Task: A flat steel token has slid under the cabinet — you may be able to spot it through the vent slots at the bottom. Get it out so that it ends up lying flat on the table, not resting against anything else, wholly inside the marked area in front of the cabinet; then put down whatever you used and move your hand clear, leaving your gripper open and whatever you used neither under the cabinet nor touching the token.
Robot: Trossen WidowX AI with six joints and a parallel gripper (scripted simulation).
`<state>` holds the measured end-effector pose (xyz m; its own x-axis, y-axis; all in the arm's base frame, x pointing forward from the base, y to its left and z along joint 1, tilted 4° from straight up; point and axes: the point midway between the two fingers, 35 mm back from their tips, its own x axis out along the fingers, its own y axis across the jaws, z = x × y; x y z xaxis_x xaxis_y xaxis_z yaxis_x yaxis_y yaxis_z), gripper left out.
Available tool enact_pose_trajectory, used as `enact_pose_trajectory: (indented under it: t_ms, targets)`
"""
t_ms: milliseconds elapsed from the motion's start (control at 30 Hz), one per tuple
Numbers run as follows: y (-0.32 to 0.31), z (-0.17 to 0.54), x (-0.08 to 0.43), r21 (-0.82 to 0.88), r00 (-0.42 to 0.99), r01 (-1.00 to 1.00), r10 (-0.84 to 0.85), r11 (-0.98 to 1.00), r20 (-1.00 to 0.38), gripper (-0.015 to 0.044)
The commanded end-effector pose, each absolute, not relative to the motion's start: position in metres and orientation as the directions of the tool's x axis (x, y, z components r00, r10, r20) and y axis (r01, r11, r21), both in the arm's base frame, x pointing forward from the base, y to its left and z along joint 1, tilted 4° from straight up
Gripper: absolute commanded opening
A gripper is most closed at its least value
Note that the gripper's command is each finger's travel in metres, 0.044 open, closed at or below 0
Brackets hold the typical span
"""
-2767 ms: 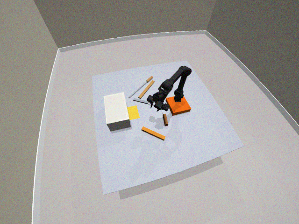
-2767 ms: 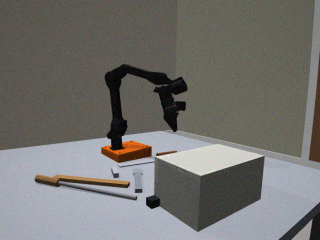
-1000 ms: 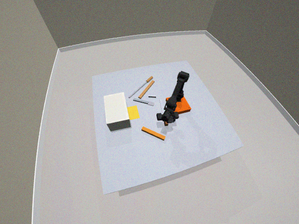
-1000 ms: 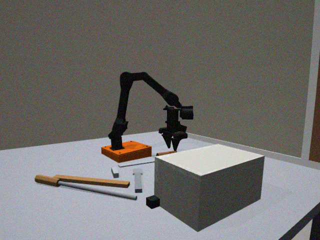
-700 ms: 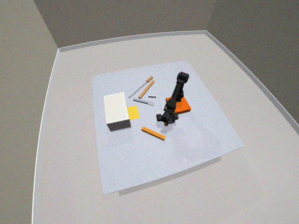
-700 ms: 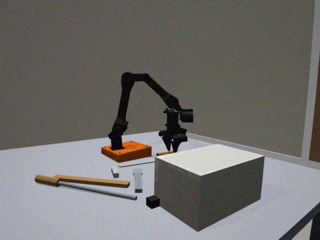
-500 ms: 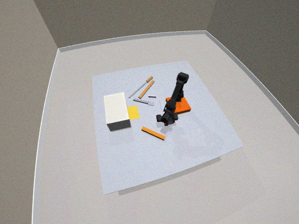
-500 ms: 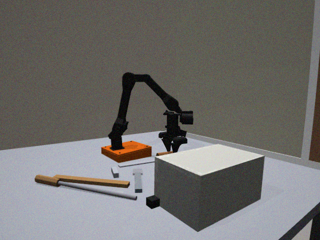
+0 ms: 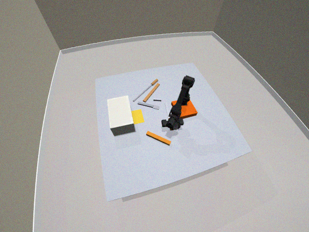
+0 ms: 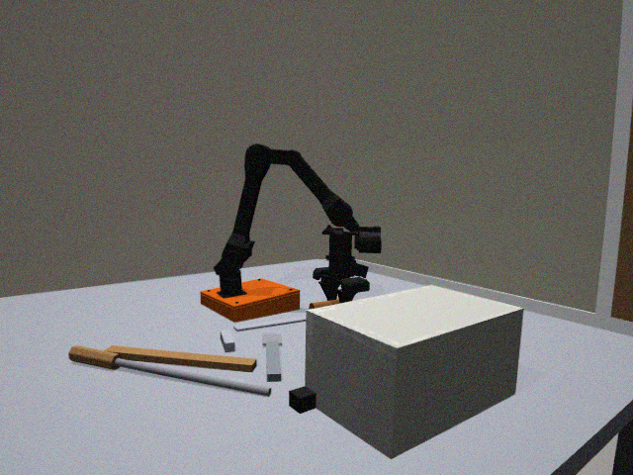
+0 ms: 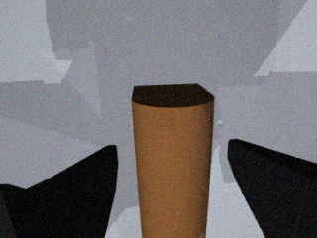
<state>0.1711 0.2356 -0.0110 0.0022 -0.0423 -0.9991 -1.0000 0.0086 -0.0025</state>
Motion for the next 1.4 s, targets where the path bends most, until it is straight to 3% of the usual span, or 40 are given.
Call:
enact_pose_trajectory:
  t_ms: [0,67,367,500,1367]
  targets:
    - [0.236,-0.011,0.171,-0.003,0.002,-1.000,-0.042,0.009,-0.999,0.0217]
    - [0.236,-0.011,0.171,-0.003,0.002,-1.000,-0.042,0.009,-0.999,0.0165]
    - [0.236,-0.011,0.171,-0.003,0.002,-1.000,-0.042,0.009,-0.999,0.0105]
    - [0.236,-0.011,0.171,-0.003,0.002,-1.000,-0.042,0.009,-0.999,0.0000]
    - [0.226,0.040,0.162,0.006,-0.006,-1.000,-0.045,0.005,-0.999,0.0000]
